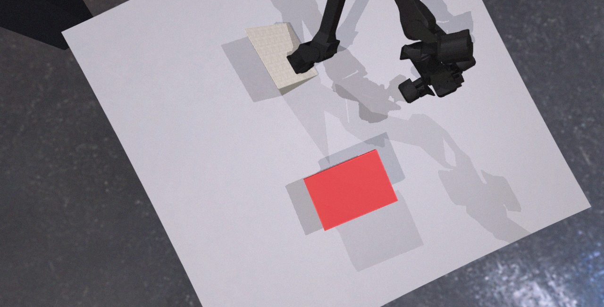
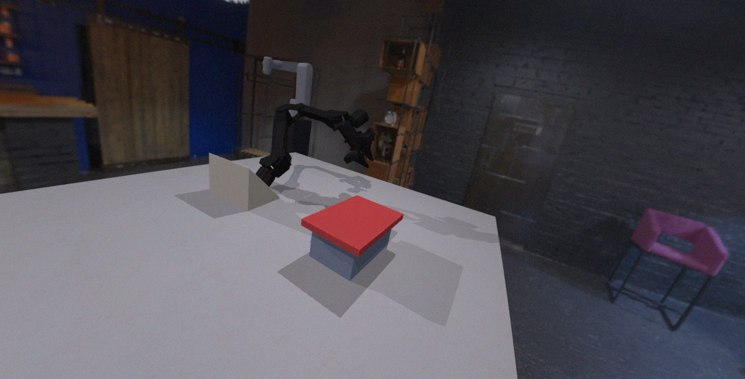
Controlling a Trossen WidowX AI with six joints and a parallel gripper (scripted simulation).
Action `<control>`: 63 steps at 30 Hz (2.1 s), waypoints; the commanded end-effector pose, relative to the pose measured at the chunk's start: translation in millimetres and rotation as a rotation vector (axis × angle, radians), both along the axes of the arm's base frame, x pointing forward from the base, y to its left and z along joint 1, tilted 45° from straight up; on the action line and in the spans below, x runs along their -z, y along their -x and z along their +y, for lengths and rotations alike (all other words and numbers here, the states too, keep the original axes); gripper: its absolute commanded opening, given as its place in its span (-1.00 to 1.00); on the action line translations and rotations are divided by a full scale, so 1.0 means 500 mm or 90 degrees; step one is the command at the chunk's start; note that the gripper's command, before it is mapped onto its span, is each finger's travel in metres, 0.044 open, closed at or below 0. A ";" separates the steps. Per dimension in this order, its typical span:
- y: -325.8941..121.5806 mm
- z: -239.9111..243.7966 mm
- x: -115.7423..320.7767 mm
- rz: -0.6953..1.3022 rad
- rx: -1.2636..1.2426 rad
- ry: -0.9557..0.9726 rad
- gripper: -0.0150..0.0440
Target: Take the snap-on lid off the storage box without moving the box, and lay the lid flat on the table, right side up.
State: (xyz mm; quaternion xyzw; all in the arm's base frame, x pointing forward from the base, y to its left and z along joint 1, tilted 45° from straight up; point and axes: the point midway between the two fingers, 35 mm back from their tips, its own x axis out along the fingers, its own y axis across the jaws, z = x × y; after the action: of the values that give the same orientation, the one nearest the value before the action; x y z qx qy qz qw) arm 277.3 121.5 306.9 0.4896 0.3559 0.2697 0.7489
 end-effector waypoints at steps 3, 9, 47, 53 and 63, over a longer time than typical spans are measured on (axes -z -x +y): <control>-0.072 -0.124 0.105 0.144 0.131 -0.052 0.31; -0.099 -0.274 0.223 0.314 0.282 -0.153 0.31; -0.003 -0.456 0.509 0.586 0.561 -0.477 0.31; -0.016 -0.452 0.518 0.587 0.561 -0.475 0.31; -0.042 -0.443 0.536 0.588 0.562 -0.472 0.31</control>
State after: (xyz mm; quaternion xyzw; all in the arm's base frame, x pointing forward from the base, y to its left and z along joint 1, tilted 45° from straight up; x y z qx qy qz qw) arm 295.3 -102.2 44.5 0.8718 0.2899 -0.1829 0.3500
